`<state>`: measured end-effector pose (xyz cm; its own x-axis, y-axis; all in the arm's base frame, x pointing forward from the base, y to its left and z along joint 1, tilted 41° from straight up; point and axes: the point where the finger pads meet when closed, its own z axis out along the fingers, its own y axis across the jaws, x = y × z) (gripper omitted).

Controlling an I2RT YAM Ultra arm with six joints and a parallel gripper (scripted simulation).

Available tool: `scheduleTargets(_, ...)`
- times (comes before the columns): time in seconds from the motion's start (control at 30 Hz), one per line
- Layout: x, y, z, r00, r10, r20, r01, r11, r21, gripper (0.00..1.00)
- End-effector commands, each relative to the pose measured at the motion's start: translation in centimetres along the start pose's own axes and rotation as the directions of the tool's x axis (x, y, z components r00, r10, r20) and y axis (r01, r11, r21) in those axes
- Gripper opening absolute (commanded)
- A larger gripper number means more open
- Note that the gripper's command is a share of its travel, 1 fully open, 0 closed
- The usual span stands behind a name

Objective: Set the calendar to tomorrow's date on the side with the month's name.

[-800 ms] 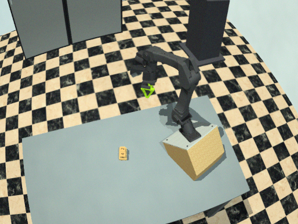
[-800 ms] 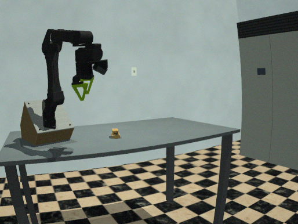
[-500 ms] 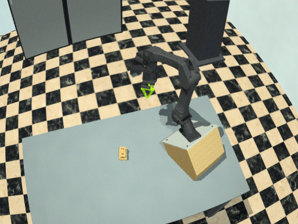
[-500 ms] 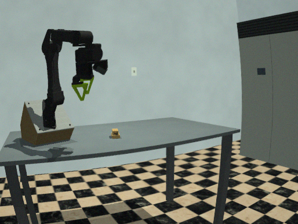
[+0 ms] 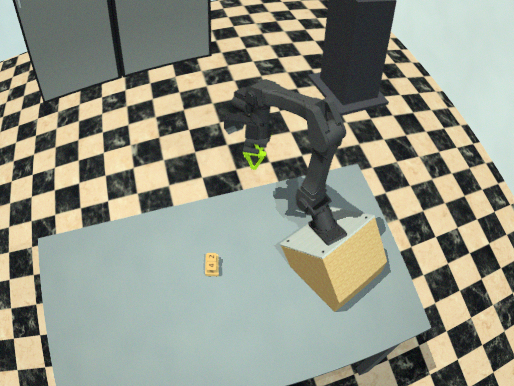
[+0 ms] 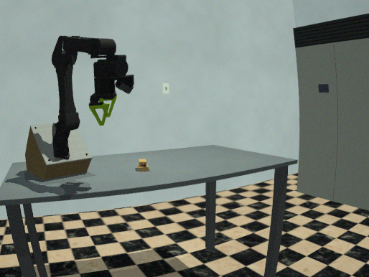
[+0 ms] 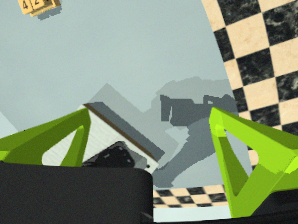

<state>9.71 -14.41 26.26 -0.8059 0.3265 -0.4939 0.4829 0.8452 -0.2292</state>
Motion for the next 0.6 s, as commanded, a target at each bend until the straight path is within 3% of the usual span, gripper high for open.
scheduleTargets(0.0,-1.5,-0.3,0.0,1.000,-0.001,0.015,0.001,1.000,0.007,1.00)
scheduleTargets(0.33,-4.6,1.5,4.1,0.995,-0.003,-0.096,0.002,1.000,-0.015,1.00)
scheduleTargets(0.43,-6.3,3.5,6.3,0.990,-0.019,-0.142,0.019,1.000,0.000,1.00)
scheduleTargets(0.57,-8.6,7.8,9.1,0.983,-0.052,-0.176,0.062,0.997,0.049,1.00)
